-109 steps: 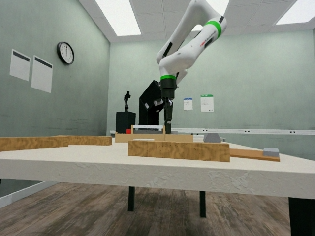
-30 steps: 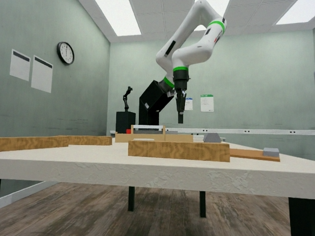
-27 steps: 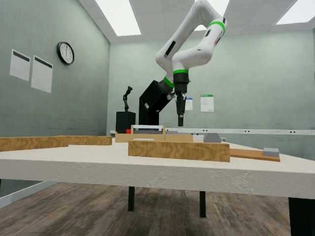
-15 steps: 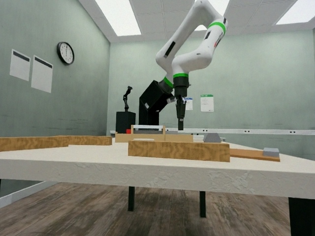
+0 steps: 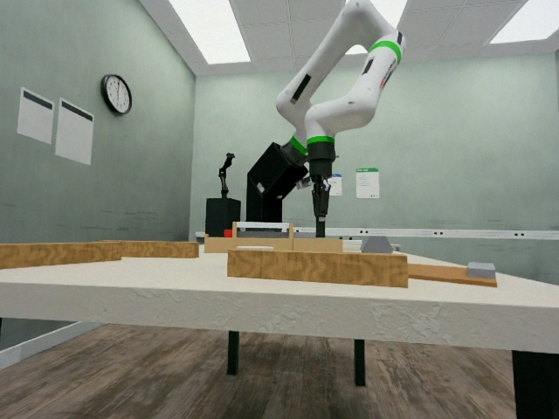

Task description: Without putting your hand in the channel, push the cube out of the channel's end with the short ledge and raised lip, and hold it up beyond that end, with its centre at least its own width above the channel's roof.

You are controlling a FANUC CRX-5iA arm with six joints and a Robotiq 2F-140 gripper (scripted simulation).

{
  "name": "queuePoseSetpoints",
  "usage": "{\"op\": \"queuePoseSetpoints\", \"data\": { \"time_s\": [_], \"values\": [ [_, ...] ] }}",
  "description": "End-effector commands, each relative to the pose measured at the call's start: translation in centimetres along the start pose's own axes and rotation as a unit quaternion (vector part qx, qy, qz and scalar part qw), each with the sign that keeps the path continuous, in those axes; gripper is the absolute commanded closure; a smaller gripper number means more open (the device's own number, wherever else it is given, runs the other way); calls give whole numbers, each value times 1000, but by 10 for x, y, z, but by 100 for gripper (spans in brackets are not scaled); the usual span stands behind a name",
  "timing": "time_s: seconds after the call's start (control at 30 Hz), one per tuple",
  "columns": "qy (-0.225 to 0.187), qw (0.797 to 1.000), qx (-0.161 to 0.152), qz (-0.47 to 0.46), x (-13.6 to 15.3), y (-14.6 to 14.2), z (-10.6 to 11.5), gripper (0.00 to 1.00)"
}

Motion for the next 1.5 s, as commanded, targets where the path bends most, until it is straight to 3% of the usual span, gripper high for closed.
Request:
{"op": "queuePoseSetpoints", "data": {
  "time_s": [0.0,1.23,1.3,1.47],
  "values": [
    [0,1000,0,0,-3,-1,0,90],
    [0,1000,0,0,-33,-9,1,90],
    [0,1000,0,0,-33,-9,9,90],
    [0,1000,0,0,-33,-9,61,90]
  ]
}}
Point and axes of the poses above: the point where the finger pads meet when closed, its own z axis back along the fingers, its own y axis across the jaws, x = y × z, the point moved 4 cm from there along z, back along the fingers, and after that the axes turned 15 degrees about -z, right-handed, at the moved point
